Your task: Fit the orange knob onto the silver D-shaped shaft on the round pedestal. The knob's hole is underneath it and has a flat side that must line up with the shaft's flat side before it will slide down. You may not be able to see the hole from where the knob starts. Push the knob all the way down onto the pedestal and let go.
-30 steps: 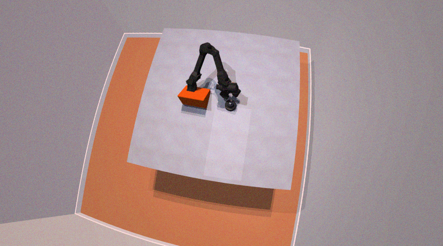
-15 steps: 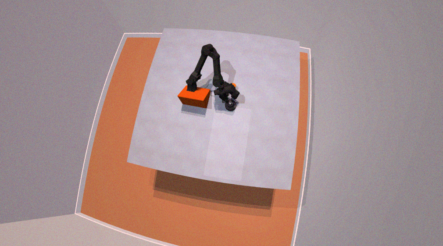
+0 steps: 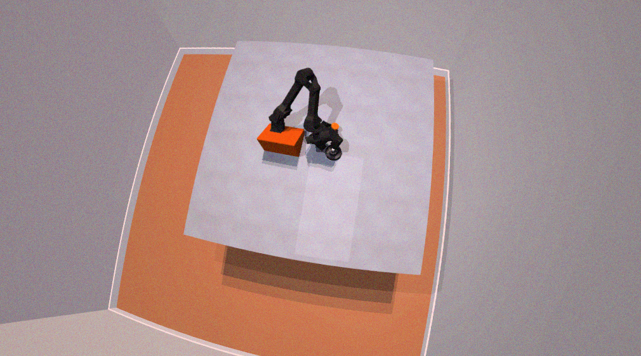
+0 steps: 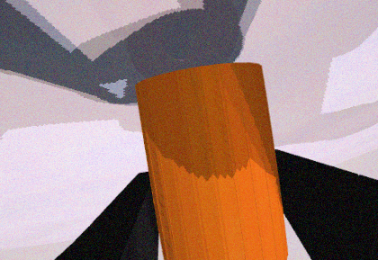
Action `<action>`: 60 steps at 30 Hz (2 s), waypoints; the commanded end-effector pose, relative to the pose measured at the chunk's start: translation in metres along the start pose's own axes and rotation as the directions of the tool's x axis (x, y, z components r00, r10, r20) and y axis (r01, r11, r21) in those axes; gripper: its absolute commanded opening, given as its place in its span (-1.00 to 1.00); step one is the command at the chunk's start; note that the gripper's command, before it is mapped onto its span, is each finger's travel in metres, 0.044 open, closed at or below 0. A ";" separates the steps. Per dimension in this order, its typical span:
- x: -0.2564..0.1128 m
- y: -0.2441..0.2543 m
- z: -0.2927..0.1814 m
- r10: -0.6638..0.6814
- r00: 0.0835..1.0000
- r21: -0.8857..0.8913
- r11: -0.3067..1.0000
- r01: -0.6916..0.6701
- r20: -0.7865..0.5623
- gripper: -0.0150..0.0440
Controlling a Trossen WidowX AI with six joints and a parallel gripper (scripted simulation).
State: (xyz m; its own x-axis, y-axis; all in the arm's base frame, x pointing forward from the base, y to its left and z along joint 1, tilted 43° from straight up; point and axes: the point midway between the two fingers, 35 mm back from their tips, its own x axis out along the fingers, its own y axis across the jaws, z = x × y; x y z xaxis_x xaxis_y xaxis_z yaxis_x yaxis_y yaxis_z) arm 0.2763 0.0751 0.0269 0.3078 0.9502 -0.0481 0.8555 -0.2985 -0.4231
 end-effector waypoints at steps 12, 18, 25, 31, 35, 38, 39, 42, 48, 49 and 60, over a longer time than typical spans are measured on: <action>-0.001 0.000 0.001 -0.002 1.000 0.013 1.000 0.002 -0.004 0.39; -0.001 0.000 0.001 -0.002 1.000 0.013 1.000 0.002 -0.004 0.39; -0.001 0.000 0.001 -0.002 1.000 0.013 1.000 0.002 -0.004 0.39; -0.001 0.000 0.001 -0.002 1.000 0.013 1.000 0.002 -0.004 0.66; -0.001 0.000 0.001 -0.002 1.000 0.013 1.000 0.002 -0.004 1.00; -0.001 0.000 0.001 -0.002 1.000 0.013 1.000 0.002 -0.004 1.00; -0.001 0.000 0.001 -0.002 1.000 0.013 1.000 0.002 -0.004 1.00; -0.001 0.000 0.001 -0.002 1.000 0.013 1.000 0.002 -0.004 1.00; -0.008 0.015 0.008 0.066 0.997 -0.026 0.998 -0.065 0.051 1.00; -0.010 0.016 0.008 0.068 0.996 -0.020 0.998 -0.067 0.055 1.00; -0.033 0.013 -0.006 0.067 0.995 -0.032 0.997 -0.065 0.067 1.00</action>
State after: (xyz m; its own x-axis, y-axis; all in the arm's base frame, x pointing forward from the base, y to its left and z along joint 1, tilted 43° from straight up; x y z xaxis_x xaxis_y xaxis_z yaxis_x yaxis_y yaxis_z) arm 0.2819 0.0586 0.0167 0.3422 0.9337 -0.1059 0.8383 -0.3542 -0.4144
